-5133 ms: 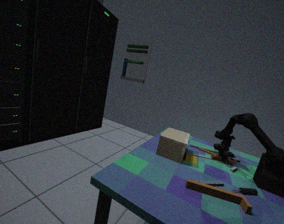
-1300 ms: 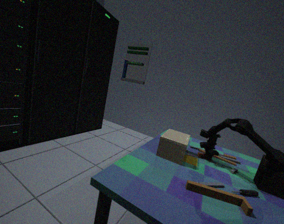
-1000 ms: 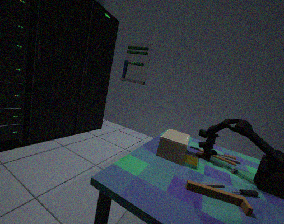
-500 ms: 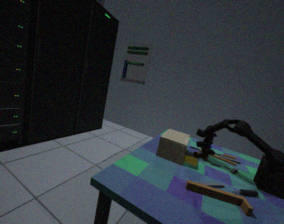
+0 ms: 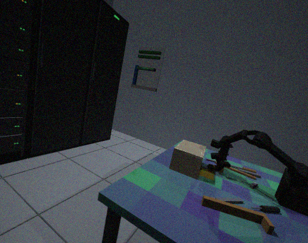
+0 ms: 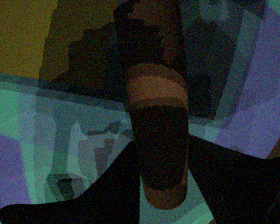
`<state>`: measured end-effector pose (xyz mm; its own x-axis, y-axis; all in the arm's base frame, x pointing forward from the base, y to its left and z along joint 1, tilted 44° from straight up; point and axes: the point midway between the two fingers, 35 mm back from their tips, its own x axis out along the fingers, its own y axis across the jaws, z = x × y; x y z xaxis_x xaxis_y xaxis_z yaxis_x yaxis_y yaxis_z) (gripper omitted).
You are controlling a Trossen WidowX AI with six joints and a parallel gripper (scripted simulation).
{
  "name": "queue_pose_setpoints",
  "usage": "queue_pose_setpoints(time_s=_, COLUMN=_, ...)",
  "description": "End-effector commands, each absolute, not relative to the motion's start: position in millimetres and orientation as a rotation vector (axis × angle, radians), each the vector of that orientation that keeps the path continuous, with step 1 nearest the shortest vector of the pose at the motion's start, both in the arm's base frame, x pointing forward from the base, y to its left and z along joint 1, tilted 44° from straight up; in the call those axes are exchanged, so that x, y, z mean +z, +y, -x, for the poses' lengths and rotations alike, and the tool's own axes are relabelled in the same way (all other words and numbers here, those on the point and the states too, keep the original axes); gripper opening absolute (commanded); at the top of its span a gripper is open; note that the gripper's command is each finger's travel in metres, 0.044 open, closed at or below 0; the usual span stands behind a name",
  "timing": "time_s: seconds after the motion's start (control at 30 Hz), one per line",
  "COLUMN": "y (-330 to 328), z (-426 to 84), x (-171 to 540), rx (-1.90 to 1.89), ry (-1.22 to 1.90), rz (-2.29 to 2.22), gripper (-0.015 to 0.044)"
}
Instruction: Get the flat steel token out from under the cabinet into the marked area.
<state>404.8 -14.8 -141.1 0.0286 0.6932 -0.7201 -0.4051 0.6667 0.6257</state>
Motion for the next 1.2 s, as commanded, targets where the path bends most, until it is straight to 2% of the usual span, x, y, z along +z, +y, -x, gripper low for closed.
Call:
queue_pose_setpoints(time_s=0.0, y=-12.8, z=-408.5, x=-139.4, rx=0.864, ry=1.282, rz=-0.277, gripper=0.0000)
queue_pose_setpoints(time_s=1.17, y=12.8, z=-393.4, x=-117.5, rx=0.865, ry=1.283, rz=-0.279, gripper=0.0000)
